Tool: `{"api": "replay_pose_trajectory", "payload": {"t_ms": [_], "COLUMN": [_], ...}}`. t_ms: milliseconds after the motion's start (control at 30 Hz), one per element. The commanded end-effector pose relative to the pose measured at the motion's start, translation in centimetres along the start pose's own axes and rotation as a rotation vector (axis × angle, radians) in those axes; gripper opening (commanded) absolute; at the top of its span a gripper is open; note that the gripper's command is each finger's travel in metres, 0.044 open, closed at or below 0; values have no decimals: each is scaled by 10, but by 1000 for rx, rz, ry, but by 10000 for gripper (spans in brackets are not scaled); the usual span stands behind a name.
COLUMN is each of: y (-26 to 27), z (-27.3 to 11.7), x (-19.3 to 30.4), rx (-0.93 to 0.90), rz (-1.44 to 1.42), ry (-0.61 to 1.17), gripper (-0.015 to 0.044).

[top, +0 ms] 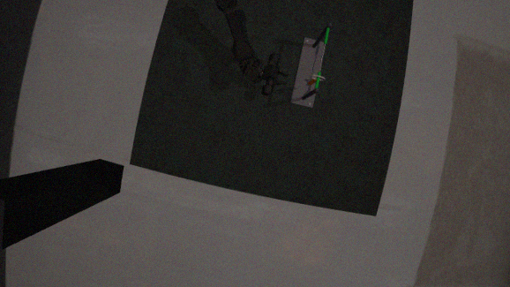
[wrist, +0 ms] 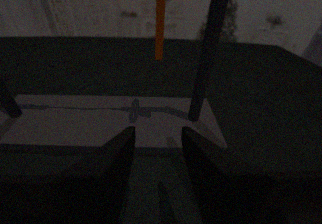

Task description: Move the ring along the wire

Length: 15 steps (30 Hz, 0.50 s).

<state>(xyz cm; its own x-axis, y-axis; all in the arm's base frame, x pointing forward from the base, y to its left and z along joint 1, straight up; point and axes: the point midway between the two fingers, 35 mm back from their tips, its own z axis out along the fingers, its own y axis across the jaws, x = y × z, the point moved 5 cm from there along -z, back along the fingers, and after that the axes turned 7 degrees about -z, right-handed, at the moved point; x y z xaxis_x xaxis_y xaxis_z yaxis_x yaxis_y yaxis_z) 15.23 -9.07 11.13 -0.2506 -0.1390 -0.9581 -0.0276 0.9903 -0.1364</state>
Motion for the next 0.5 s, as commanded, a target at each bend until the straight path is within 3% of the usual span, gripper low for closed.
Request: {"api": "replay_pose_trajectory", "payload": {"t_ms": [0, 467], "y": [5, -9], "z": [1, 39], "x": [2, -41], "rx": [-28, 19], "rz": [19, 8], "ry": [-3, -83], "gripper": [160, 160]}}
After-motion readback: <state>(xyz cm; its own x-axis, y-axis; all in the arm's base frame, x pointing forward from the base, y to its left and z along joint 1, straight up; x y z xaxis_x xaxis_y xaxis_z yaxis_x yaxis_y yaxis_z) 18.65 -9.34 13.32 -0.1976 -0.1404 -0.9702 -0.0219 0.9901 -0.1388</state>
